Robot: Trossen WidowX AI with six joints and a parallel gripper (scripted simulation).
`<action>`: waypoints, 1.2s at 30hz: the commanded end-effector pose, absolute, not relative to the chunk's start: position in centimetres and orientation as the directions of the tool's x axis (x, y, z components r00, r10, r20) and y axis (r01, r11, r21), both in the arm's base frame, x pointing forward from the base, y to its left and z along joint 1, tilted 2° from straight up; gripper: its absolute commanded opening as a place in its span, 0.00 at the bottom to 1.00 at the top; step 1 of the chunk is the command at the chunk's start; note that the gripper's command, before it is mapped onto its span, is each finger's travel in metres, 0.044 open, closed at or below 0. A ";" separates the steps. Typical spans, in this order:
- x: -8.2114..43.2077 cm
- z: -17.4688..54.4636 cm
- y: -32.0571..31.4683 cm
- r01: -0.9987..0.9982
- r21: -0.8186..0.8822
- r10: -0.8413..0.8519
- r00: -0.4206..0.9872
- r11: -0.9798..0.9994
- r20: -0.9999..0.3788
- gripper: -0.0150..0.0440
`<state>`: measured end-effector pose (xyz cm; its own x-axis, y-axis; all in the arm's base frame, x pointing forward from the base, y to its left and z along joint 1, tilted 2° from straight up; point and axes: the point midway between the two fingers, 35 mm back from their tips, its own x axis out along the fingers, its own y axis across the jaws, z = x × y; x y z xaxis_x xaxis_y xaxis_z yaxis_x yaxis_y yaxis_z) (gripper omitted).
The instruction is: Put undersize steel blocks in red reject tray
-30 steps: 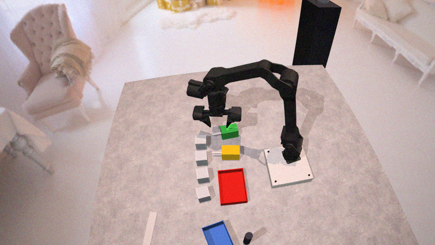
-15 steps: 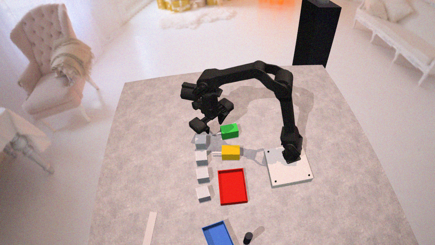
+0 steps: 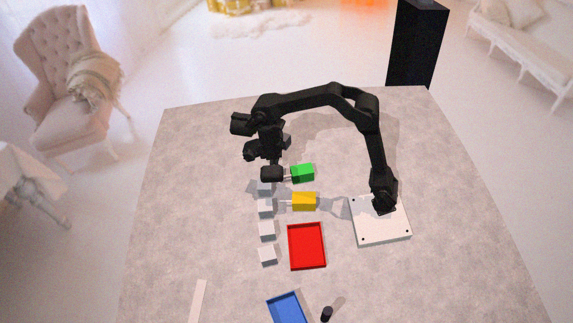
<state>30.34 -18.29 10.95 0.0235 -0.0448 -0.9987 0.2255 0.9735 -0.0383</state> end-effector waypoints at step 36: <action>34.7 10.7 -17.4 -0.970 -0.059 -0.057 0.047 0.234 -0.997 0.81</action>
